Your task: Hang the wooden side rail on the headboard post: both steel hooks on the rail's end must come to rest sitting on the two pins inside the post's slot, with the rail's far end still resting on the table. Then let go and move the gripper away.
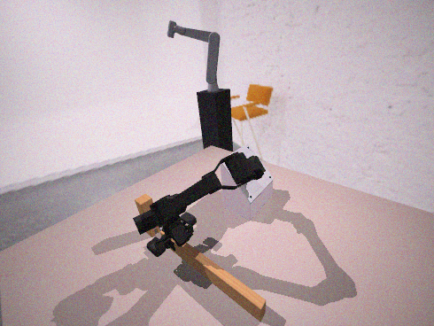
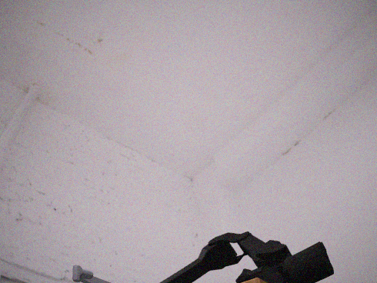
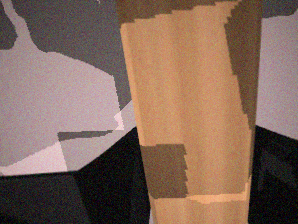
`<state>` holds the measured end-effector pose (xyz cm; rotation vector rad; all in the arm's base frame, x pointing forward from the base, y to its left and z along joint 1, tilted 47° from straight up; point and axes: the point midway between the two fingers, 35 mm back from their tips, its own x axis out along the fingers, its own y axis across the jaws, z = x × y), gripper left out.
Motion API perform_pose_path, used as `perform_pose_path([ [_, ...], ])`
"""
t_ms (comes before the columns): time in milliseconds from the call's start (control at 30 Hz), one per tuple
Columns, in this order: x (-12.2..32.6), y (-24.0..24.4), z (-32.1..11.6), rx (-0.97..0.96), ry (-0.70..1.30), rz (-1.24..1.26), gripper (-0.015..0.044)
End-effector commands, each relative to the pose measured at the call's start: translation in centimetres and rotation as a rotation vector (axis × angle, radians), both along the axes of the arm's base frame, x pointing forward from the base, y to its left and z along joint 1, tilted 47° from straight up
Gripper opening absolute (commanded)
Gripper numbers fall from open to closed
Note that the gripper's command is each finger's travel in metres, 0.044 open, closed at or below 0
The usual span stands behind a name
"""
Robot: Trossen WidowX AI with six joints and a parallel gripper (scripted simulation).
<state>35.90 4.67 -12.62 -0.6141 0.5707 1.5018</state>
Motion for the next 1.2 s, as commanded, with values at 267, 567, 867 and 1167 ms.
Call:
perform_pose_path([
  [267, 0.45, -0.61, 0.50, 0.000, -0.018, -0.007, 0.0000],
  [567, 0.45, -0.72, 0.60, 0.000, -0.018, -0.007, 0.0000],
  [867, 0.44, -0.83, 0.71, 0.000, -0.018, -0.007, 0.0000],
  [1167, 0.44, -0.95, 0.81, 0.000, -0.018, -0.007, 0.0000],
])
